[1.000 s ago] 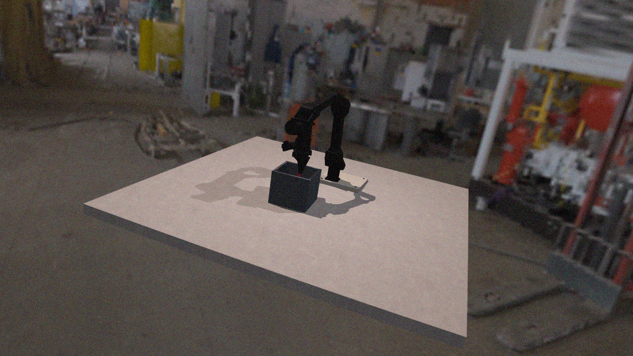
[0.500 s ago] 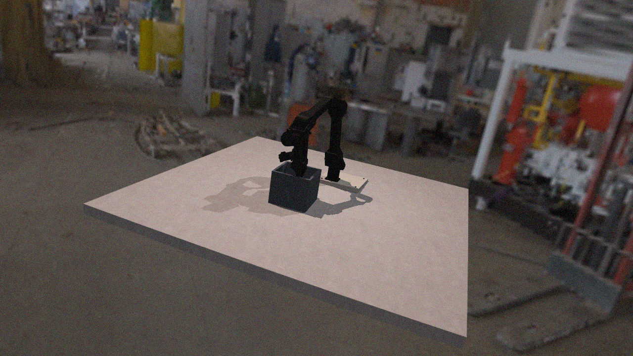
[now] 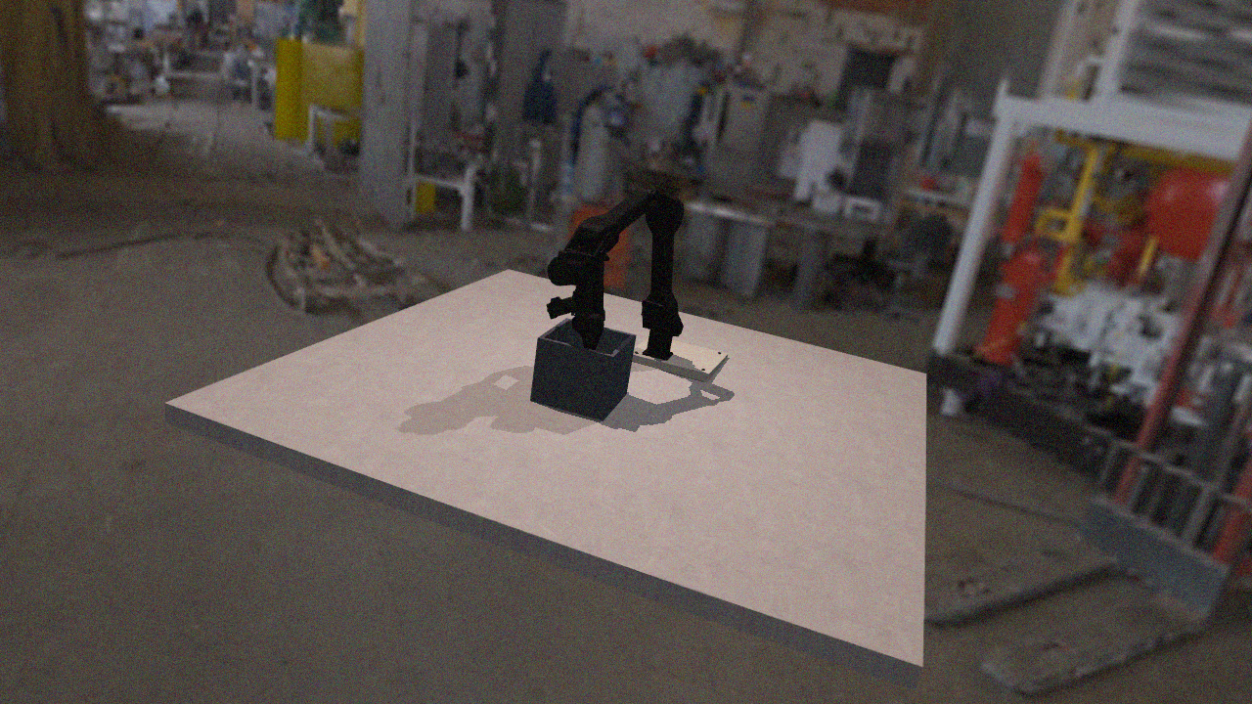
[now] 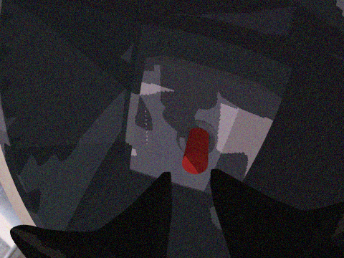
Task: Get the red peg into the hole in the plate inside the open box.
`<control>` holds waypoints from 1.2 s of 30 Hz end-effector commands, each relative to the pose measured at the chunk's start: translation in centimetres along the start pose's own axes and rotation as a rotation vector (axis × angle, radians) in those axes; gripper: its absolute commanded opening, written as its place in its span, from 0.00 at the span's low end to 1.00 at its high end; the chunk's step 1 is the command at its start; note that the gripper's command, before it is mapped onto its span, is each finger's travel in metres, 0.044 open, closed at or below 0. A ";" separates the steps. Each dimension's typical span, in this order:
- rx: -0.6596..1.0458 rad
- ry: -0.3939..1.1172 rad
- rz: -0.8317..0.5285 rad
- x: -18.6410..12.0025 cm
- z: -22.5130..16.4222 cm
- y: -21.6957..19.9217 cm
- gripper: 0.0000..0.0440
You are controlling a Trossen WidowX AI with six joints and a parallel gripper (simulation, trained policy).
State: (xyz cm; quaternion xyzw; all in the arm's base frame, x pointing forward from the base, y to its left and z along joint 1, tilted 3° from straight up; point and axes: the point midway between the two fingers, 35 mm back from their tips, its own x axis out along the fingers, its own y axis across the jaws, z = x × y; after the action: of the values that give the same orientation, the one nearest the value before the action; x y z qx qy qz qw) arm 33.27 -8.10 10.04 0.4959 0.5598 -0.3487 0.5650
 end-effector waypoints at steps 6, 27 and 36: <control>-0.012 0.036 0.068 -1.7 0.4 1.1 0.25; -0.070 0.121 0.216 -3.2 2.0 3.3 0.27; -0.105 0.143 0.263 -3.4 2.7 4.0 0.27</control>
State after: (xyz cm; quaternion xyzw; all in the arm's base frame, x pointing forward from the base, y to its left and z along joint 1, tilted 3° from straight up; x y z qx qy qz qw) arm 37.14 -10.03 13.90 0.5577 0.5448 -0.2143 0.5883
